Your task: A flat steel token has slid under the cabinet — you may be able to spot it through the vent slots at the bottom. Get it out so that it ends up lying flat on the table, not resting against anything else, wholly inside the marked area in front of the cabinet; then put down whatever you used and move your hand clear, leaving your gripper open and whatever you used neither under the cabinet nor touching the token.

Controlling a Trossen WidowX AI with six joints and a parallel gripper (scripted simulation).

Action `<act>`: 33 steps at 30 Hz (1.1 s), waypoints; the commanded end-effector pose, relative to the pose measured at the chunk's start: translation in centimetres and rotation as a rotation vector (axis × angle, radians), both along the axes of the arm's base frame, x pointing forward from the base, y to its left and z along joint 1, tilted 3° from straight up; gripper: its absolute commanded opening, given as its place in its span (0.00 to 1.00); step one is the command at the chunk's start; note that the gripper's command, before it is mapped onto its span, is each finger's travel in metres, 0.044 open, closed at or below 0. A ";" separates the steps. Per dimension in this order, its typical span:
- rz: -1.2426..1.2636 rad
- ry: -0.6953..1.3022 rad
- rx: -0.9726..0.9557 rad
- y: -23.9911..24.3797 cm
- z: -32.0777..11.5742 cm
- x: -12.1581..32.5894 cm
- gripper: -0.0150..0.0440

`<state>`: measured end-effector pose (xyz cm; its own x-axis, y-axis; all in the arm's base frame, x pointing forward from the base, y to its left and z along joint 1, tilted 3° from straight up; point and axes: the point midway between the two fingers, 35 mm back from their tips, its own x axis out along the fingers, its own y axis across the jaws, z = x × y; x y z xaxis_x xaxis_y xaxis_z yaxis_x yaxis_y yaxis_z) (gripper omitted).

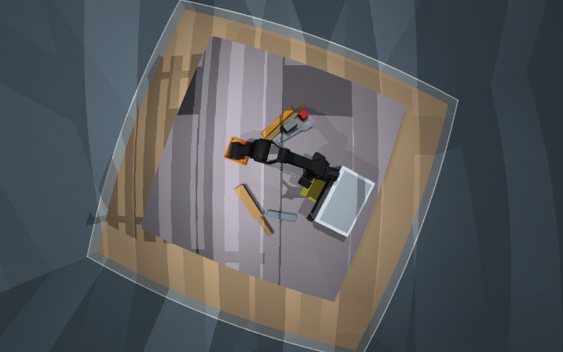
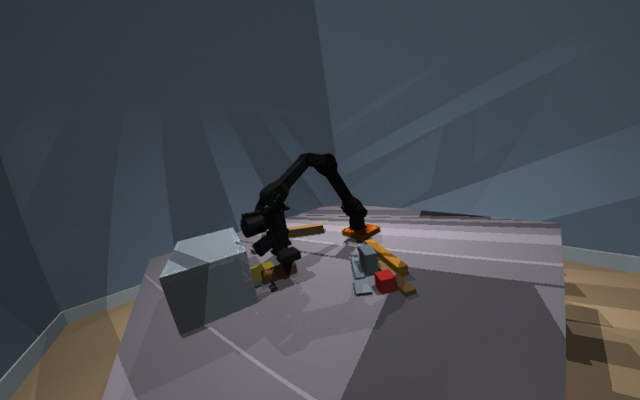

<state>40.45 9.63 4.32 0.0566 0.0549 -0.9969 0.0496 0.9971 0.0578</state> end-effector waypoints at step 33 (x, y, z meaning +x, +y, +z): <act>-0.006 -0.001 -0.011 -2.7 -0.3 -0.1 0.25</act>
<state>40.28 7.39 4.14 0.0555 0.0530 -0.9970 0.0502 0.9972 0.0558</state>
